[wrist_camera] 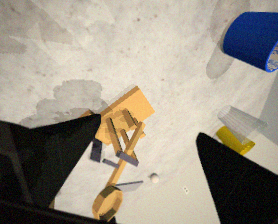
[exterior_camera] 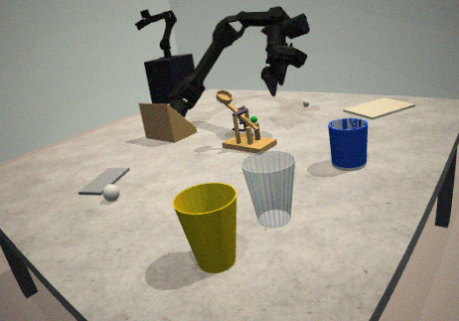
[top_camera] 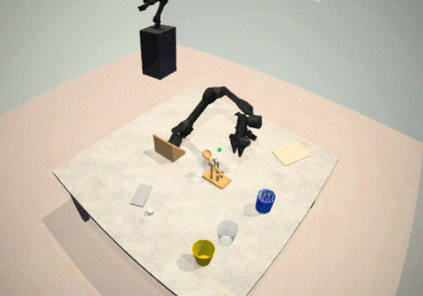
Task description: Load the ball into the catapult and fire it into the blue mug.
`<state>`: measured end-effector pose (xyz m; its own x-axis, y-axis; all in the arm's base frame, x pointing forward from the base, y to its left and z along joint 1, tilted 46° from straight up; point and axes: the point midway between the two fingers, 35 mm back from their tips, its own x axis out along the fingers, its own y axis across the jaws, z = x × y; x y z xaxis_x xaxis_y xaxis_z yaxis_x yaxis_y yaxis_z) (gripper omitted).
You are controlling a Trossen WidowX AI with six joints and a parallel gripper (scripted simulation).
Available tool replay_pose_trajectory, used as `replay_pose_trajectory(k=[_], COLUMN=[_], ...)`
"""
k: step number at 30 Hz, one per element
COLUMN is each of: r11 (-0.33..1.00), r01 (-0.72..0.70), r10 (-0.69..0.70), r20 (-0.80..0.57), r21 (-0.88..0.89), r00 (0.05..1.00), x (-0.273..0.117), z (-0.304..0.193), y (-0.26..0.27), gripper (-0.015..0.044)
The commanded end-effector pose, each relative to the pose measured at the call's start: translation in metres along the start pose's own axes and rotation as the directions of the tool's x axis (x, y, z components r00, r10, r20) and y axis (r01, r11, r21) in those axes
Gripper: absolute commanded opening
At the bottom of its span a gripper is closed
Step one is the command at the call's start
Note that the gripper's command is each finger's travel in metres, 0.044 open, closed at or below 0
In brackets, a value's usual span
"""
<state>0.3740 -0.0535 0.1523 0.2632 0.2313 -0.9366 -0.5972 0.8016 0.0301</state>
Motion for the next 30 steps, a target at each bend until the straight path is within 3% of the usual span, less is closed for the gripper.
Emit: replay_pose_trajectory(k=[1, 14, 30], r11=[0.991, 0.861, 0.548], r01=[-0.002, -0.082, -0.307], r10=[-0.006, -0.048, -0.123], r20=[0.064, 0.240, 0.438], r21=[0.134, 0.503, 0.778], r00=[0.998, 0.970, 0.891], x=[0.001, 0.003, 0.002], z=[0.010, 0.027, 0.017], y=[-0.024, -0.103, -0.200], gripper=[0.0440, 0.0440, 0.0440])
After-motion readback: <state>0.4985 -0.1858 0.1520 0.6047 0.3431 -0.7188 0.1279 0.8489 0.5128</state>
